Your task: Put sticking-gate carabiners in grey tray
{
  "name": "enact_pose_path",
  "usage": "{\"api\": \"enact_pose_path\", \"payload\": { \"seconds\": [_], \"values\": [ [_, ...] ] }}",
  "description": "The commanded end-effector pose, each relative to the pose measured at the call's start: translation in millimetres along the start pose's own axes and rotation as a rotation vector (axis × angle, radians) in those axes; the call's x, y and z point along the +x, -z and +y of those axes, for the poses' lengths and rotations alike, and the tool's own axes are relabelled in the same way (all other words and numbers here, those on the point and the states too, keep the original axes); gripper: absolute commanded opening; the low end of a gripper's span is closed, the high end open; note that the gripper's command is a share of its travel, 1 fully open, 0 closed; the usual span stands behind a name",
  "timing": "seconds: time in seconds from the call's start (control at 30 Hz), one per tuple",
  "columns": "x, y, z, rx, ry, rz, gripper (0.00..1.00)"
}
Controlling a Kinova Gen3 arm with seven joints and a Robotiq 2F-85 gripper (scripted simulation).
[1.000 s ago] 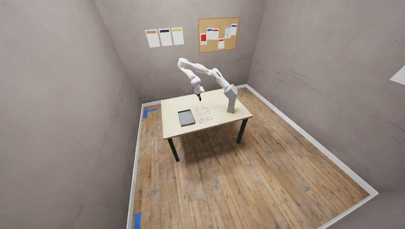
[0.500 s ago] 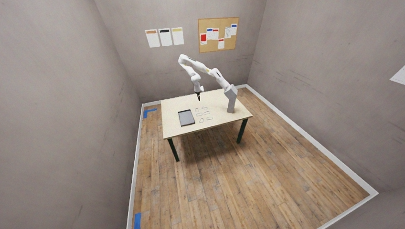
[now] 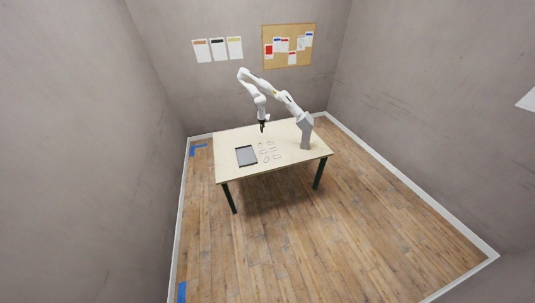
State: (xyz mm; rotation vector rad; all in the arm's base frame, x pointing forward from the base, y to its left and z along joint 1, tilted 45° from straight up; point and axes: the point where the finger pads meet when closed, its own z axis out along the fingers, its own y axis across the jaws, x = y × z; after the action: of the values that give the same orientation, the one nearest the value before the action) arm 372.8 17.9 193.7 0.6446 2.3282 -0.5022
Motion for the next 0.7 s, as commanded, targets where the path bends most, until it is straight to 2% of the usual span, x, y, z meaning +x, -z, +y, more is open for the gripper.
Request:
{"api": "enact_pose_path", "payload": {
  "seconds": [0.0,0.5,0.53,0.67],
  "values": [
    [0.9,-0.2,2.2,-0.062,-0.104,-0.015,1.00],
    [0.9,-0.2,2.2,-0.062,-0.104,-0.015,1.00],
    [10.4,-46.4,-35.0,-0.061,-0.104,-0.015,1.00],
    [10.4,-46.4,-35.0,-0.061,-0.104,-0.015,1.00]
  ]
}}
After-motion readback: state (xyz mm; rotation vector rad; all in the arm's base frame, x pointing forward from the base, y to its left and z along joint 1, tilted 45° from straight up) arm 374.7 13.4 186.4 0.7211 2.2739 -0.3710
